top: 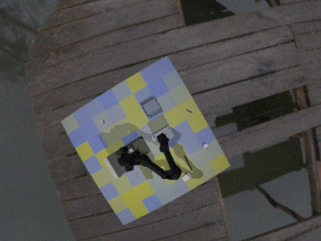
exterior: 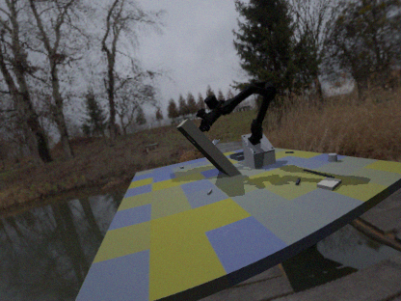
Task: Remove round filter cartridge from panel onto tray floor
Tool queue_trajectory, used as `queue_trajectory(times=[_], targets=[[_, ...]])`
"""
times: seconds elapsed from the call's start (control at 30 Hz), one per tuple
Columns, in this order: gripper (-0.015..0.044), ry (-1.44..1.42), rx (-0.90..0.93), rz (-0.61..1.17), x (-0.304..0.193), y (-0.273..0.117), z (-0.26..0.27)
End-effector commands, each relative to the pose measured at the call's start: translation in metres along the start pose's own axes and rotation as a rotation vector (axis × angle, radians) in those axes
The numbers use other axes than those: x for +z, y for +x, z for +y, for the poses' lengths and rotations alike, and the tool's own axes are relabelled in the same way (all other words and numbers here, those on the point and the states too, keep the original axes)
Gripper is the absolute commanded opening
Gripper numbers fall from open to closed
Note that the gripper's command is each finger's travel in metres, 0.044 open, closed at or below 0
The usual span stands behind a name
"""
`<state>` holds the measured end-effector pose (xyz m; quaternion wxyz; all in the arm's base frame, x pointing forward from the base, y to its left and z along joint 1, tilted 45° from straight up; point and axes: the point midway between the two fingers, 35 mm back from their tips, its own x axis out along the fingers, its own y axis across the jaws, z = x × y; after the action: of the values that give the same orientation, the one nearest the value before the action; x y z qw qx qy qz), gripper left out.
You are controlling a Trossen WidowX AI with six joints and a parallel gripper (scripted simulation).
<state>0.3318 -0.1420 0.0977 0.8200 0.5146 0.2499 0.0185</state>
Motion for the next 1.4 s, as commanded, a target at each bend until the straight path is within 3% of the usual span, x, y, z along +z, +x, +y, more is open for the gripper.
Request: queue_trajectory(times=[0.0,0.23,0.3,0.47,1.37], targets=[[0.0085,0.000,0.000,0.000,0.0000,0.0000,0.0001],[0.0038,0.000,0.000,0.000,0.0000,0.0000,0.0001],[0.0000,0.000,0.000,0.000,0.0000,0.0000,0.0001],[0.0000,0.067,-0.003,-0.001,0.0000,0.0016,-0.0001],[0.0000,0.998,-0.006,-0.005,0.0001,0.0058,-0.0002]])
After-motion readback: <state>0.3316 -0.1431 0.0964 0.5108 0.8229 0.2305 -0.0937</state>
